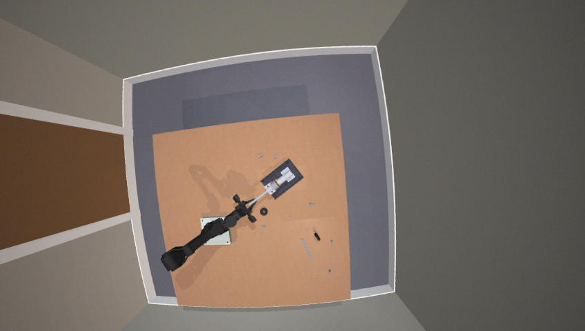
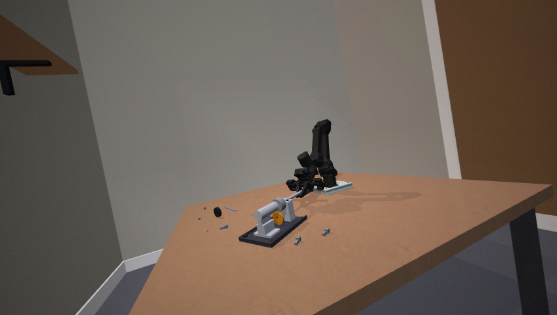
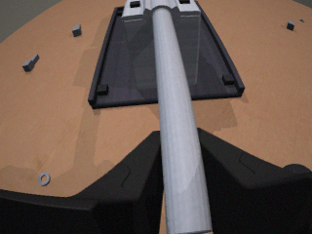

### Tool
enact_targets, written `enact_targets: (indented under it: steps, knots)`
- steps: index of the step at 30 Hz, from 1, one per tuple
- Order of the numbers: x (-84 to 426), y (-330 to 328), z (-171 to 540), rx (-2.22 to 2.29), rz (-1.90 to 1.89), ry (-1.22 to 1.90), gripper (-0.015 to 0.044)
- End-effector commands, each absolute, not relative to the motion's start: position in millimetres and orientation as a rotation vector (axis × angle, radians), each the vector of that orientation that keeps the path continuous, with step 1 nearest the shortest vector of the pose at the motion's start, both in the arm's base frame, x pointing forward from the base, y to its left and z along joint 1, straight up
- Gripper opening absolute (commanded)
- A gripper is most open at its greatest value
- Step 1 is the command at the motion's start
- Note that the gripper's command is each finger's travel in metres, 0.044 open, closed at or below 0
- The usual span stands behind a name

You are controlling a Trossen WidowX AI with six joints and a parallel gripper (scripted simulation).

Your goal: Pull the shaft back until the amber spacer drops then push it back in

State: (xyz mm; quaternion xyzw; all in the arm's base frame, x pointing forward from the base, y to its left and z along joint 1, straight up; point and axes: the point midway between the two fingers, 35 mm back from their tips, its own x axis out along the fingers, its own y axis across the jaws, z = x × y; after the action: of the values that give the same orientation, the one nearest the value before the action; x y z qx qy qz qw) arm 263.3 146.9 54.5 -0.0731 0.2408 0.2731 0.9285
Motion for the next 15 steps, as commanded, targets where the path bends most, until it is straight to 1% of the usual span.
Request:
enact_targets:
  steps: [1,15]
  knots:
    - [263.4,146.9,54.5,-0.15,0.56,0.493,0.0]
    - [264.7,147.9,55.0,-0.153,0.565,0.491,0.0]
